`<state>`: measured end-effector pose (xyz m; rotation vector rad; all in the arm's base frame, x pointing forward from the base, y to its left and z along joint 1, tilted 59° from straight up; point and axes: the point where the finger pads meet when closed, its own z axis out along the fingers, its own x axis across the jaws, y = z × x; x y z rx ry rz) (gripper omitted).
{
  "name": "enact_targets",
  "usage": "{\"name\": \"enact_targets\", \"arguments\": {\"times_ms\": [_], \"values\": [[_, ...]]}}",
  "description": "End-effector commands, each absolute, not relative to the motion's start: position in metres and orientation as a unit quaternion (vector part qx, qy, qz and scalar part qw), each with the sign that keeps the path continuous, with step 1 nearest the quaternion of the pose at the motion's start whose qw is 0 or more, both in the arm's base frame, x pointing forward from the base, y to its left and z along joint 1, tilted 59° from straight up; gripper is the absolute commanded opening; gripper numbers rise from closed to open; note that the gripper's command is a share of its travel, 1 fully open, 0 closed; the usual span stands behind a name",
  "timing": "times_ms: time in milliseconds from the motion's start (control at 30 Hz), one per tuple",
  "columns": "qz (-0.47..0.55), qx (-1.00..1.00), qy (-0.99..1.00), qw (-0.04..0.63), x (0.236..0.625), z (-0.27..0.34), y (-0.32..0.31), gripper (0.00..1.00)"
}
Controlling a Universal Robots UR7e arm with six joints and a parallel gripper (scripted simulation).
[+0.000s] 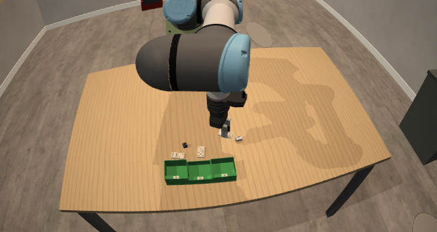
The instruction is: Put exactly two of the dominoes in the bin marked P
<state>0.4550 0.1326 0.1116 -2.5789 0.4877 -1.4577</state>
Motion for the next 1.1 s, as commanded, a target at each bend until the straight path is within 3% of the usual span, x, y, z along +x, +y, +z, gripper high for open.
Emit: {"name": "enact_targets", "arguments": {"times_ms": [0, 467, 1067], "values": [[-0.484, -0.857, 0.162, 0.069, 0.448, 0.115, 0.133, 0.49], [-0.487, -0.855, 0.162, 0.069, 0.474, 0.157, 0.129, 0.49], [-0.495, -0.868, -0.026, -0.037, 0.518, 0.231, 0.123, 0.49]]}}
